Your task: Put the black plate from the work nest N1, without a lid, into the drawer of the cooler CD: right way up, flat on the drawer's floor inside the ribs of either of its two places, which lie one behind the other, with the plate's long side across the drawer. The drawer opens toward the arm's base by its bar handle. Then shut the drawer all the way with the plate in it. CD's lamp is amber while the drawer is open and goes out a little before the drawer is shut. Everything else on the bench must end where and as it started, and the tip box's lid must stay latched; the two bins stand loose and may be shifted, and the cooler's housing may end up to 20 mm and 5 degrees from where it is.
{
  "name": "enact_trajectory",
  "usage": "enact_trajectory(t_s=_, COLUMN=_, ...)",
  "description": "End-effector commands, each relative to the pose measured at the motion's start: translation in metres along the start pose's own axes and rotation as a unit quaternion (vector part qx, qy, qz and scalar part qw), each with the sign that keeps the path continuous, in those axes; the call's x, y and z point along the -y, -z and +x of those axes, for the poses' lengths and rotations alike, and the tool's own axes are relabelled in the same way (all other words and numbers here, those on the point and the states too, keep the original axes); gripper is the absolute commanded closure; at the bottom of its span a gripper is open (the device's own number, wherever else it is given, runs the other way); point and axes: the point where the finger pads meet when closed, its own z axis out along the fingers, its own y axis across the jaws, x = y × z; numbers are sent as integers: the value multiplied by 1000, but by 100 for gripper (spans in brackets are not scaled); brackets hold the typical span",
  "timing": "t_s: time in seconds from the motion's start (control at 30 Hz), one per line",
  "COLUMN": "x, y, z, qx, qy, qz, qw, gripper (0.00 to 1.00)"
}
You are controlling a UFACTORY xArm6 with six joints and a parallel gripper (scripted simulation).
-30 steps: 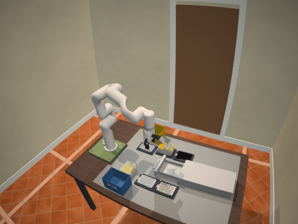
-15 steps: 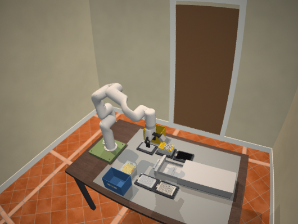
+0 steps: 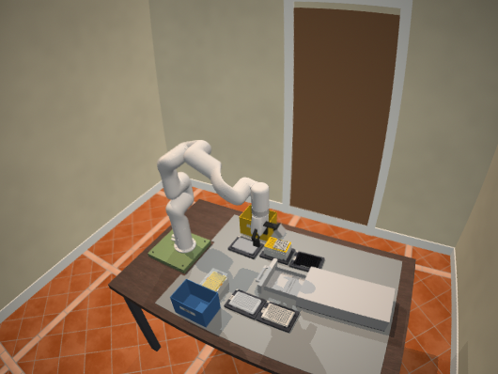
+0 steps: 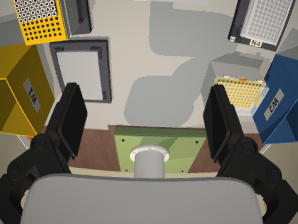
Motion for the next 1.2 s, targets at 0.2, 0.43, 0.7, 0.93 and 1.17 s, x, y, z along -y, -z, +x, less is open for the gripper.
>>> enact_trajectory(t_s=0.2, x=28, y=-13, z=38, qx=-2, qy=0, qz=0, qw=1000, gripper=0)
enact_trajectory(t_s=0.43, x=46, y=-22, z=61, qx=-3, qy=0, qz=0, qw=1000, gripper=0)
enact_trajectory(t_s=0.7, x=66, y=-33, z=87, qx=-3, qy=0, qz=0, qw=1000, gripper=0)
enact_trajectory(t_s=0.93, x=87, y=-43, z=113, qx=-3, qy=0, qz=0, qw=1000, gripper=0)
enact_trajectory(t_s=1.17, x=102, y=-51, z=132, qx=-3, qy=0, qz=0, qw=1000, gripper=0)
